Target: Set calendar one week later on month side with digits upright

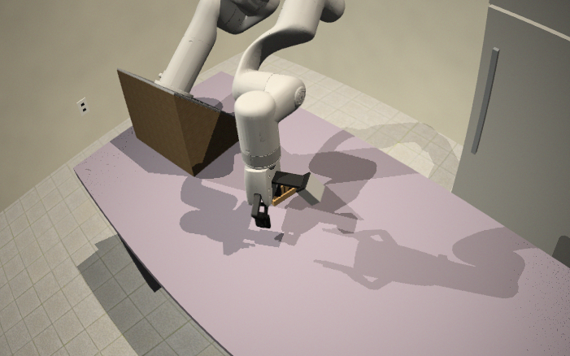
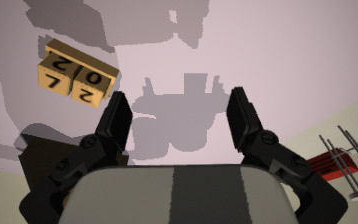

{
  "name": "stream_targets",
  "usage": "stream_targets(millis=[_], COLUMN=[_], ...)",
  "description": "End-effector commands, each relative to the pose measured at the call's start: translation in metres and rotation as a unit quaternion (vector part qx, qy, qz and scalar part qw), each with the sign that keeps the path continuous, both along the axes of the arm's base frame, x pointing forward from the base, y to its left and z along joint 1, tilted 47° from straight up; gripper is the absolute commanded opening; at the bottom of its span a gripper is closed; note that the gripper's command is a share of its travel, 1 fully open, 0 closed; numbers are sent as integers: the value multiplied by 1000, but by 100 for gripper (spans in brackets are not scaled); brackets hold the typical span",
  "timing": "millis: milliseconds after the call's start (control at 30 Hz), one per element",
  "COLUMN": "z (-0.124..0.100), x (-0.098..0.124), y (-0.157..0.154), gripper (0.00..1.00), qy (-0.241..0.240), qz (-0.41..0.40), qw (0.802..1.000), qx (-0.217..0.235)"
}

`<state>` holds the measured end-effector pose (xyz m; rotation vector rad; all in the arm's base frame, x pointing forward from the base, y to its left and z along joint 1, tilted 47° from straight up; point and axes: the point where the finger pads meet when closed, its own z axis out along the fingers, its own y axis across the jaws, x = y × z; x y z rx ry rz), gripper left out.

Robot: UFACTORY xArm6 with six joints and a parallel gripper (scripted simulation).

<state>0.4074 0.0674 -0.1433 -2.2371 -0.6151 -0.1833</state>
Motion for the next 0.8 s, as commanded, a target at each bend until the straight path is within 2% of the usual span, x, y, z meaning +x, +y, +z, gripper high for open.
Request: stream_targets(millis=[0, 67, 200, 267, 367, 467, 633, 700, 767], z=[-1, -1, -2, -2, -6, -6, -6, -9, -10], x=[-10, -11, -15, -15, -36, -37, -41, -59, -62], y=[-4, -4, -5, -5, -10, -10, -11, -16, -17], gripper=[100, 100, 100, 100, 100, 100, 100, 100, 100], qy=[5, 15, 68, 68, 68, 72, 132, 132, 132], qz=[-5, -15, -64, -64, -64, -67, -122, -122, -122], qw=[1000, 1000, 996, 996, 996, 995, 984, 984, 984], qx=[-1, -2, -7, -7, -7, -7, -12, -12, -12])
